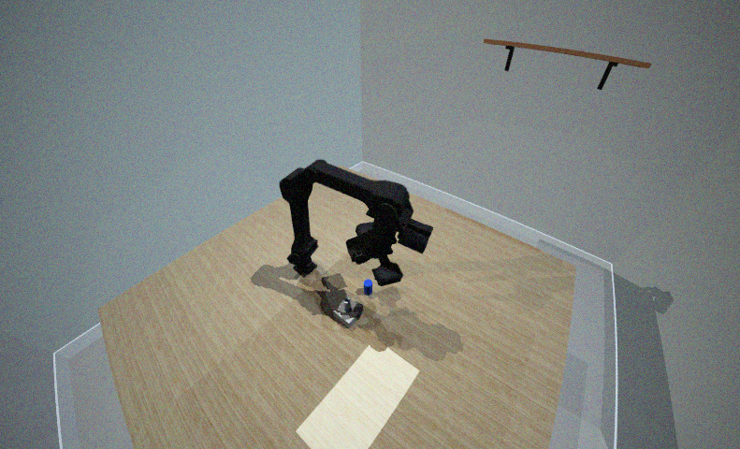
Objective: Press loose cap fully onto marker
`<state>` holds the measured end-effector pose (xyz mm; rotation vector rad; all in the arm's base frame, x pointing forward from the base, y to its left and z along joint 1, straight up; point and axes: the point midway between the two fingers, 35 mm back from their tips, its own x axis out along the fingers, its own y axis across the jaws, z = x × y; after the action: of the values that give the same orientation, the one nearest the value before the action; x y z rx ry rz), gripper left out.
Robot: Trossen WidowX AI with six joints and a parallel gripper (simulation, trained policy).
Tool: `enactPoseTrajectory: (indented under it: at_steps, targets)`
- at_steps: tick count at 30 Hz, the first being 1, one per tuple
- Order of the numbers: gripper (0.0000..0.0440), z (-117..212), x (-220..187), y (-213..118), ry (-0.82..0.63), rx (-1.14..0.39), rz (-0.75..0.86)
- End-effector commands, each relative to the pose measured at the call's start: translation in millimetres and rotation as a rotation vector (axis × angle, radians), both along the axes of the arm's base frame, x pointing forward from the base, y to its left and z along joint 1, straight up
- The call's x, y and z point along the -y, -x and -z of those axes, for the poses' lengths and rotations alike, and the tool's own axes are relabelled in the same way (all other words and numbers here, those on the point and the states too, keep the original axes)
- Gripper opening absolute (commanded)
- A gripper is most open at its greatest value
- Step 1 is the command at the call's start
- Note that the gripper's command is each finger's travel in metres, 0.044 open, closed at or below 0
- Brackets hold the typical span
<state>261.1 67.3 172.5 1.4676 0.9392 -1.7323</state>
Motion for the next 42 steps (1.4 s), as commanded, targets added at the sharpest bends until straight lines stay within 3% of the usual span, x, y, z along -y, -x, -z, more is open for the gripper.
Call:
enactPoseTrajectory:
  at_steps: [1, 42]
  targets:
    - [0.0323, 7.8, -0.7, 1.0, -0.003, -0.028, 0.006]
    - [0.028, 93.5, -1.4, 14.8, -0.03, -0.131, -0.067]
